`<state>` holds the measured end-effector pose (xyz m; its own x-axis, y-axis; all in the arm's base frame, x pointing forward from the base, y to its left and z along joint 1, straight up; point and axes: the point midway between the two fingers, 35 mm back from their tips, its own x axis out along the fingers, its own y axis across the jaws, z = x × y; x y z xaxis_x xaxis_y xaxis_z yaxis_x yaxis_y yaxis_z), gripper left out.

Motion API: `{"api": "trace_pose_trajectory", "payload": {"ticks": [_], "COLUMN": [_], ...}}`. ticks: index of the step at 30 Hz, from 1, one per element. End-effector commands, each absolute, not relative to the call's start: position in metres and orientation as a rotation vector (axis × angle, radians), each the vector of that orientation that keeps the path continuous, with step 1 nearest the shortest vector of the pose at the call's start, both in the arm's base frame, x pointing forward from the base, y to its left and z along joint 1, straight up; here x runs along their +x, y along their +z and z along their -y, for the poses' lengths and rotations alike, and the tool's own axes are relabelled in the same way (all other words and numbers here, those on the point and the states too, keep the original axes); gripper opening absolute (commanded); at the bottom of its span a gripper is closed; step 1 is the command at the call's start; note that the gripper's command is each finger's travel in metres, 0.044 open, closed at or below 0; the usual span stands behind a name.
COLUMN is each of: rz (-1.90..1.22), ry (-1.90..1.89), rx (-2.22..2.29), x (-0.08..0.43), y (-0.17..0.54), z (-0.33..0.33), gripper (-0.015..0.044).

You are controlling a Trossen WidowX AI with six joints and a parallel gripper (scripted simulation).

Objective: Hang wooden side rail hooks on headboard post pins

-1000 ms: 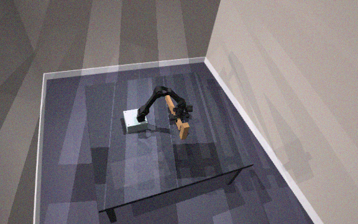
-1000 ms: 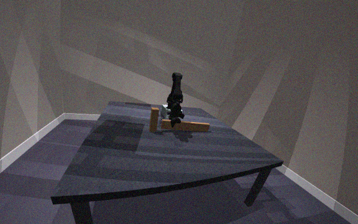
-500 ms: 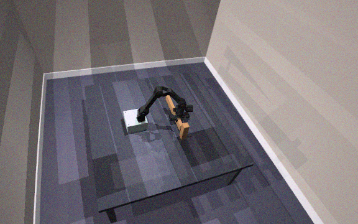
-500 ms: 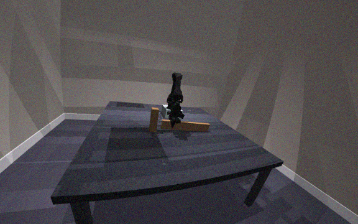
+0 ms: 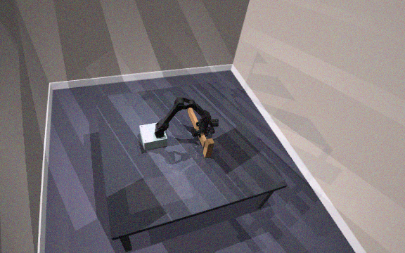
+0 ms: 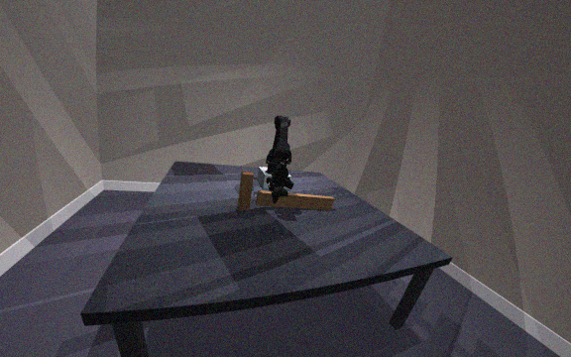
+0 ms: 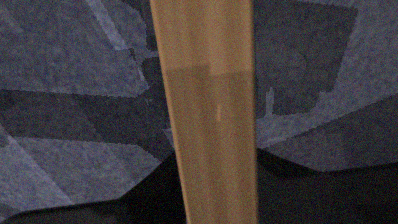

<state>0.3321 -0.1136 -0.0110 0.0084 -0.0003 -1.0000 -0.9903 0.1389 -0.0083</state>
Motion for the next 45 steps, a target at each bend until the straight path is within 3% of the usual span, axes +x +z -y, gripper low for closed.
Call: {"api": "trace_pose_trajectory", "payload": {"ticks": [1,45], "rz": [-1.257,-1.258], "ry": [1.084,1.084], "rx": [-1.122,-1.122], "x": [0.3357,0.3346], "y": [-0.0049,-0.0051], "z": [0.1162,0.1210], "gripper": [0.0000,0.0000]}}
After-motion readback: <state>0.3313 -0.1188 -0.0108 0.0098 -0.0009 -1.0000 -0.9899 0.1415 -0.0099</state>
